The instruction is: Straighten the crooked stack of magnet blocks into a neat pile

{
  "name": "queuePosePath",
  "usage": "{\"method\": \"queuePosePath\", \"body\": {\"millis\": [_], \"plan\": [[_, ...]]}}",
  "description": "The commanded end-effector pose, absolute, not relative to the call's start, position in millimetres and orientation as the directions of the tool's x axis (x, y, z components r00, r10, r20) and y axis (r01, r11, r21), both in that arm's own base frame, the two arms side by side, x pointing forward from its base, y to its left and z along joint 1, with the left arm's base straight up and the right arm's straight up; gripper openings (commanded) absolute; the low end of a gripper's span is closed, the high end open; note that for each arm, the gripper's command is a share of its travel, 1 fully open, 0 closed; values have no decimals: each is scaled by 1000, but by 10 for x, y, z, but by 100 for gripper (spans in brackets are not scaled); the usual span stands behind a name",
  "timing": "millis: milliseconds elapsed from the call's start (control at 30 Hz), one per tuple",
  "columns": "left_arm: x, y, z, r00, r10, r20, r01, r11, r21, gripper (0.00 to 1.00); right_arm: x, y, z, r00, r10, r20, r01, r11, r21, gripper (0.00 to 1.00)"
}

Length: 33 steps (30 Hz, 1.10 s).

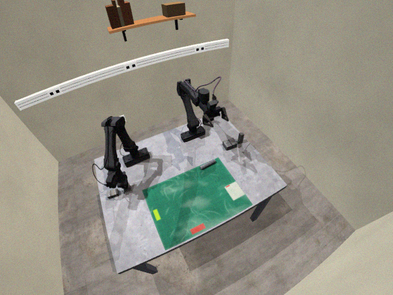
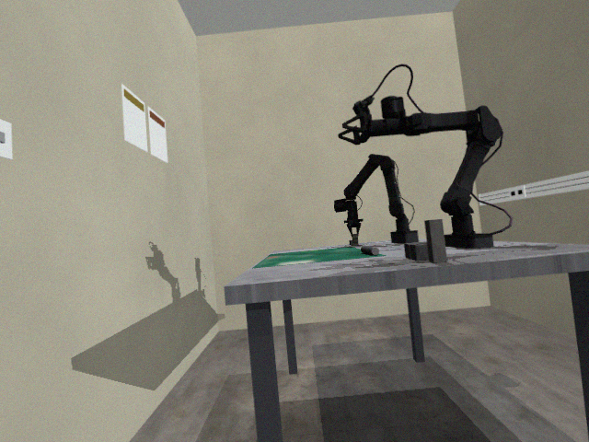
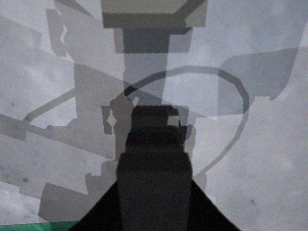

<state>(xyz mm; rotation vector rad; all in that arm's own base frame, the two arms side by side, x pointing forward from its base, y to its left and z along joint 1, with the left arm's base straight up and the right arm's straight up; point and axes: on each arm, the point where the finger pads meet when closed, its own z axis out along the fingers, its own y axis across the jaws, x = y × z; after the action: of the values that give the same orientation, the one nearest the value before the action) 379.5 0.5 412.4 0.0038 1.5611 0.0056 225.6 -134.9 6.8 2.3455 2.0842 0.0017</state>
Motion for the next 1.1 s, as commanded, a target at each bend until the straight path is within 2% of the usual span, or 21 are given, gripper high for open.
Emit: {"method": "queuePosePath", "body": {"millis": [0,767,800,1067], "plan": [[3712,-5,4489,99,7,-995,3,1000,7,100,2364,-1461,270,122,992,-45,991,-119,60,30],[3712,-5,4489,99,7,-995,3,1000,7,100,2364,-1461,270,122,992,-45,991,-119,60,29],[3712,-5,4489,99,7,-995,3,1000,7,100,2364,-1461,270,122,992,-45,991,-119,60,62],[3712,-5,4489,99,7,-995,3,1000,7,100,2364,-1461,270,122,992,-45,991,-119,60,62]]}}
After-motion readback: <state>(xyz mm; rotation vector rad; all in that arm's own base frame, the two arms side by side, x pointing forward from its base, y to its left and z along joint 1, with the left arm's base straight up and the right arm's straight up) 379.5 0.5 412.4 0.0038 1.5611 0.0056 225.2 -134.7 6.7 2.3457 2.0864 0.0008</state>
